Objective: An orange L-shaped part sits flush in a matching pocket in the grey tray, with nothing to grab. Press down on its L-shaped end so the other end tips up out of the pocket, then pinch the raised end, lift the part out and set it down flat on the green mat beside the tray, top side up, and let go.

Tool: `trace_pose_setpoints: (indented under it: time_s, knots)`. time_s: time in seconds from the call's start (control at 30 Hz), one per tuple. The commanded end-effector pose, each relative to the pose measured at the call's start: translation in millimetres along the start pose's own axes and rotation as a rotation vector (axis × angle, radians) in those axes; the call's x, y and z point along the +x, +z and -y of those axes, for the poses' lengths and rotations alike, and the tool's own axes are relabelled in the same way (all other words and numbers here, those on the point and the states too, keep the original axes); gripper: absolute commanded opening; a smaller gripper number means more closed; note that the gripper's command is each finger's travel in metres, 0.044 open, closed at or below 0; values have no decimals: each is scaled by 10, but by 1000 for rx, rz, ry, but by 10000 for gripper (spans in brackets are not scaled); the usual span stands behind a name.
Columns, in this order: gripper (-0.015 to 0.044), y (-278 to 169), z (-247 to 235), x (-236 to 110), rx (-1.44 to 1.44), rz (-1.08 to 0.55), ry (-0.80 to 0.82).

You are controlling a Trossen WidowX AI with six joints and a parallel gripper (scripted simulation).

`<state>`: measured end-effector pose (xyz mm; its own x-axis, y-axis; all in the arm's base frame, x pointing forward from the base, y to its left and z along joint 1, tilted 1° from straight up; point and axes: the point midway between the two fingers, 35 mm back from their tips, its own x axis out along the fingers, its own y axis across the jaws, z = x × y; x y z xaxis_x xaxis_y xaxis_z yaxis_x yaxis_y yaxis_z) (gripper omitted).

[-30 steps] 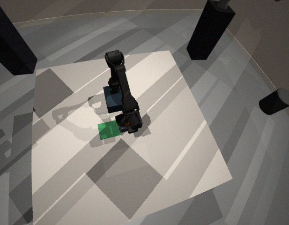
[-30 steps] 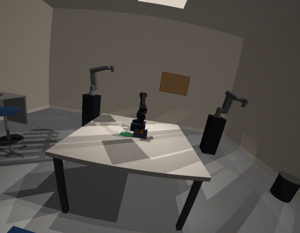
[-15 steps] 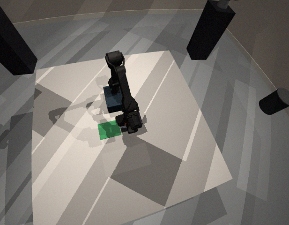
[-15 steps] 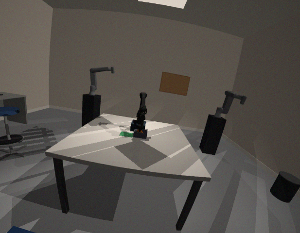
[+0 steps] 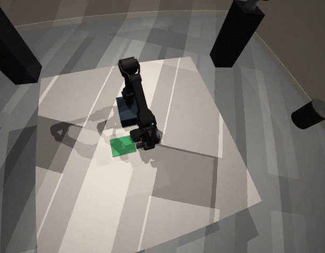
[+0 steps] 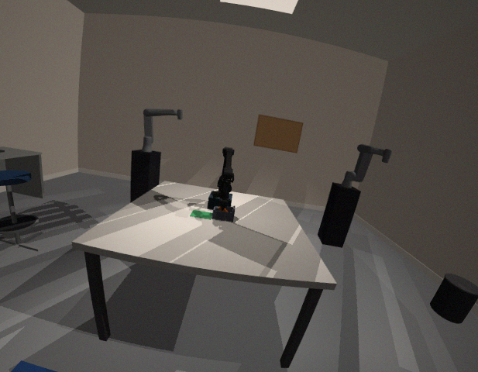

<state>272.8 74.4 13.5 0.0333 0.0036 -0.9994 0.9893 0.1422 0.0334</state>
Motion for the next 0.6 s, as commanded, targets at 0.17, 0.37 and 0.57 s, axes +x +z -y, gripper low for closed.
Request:
trace_pose_setpoints:
  time_s: [0.17, 0.37, 0.57]
  knots:
    - [0, -1, -1, -102, 2, -1, 0]
    - [0, 0, 2, -194, 3, -1, -1]
    - [0, 0, 3, -286, 4, -1, -2]
